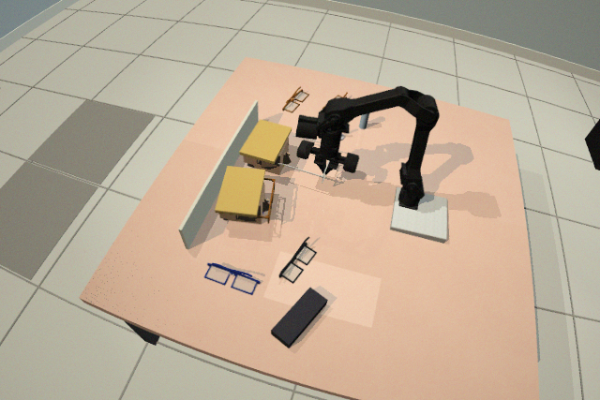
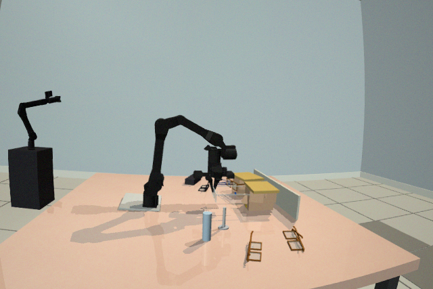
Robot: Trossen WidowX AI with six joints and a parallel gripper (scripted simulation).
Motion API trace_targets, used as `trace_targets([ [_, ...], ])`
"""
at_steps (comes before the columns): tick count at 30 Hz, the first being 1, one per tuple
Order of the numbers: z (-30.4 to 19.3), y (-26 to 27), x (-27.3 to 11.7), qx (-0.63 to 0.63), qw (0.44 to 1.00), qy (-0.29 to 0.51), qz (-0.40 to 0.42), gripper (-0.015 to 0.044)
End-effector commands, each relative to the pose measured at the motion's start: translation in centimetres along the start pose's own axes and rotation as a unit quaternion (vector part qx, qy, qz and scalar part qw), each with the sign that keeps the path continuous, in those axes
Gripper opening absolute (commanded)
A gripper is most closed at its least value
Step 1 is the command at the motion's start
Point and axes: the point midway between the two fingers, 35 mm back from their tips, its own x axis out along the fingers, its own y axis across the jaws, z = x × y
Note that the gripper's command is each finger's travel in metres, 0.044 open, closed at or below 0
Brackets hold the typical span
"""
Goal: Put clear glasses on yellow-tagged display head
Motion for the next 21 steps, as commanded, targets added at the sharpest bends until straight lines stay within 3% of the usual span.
trace_targets([
  [1, 0.1, 0.7, 0.1, -0.001, 1.000, -0.002, -0.001, 0.0000],
  [21, 0.1, 3.5, 0.0, -0.001, 1.000, -0.002, -0.003, 0.0000],
])
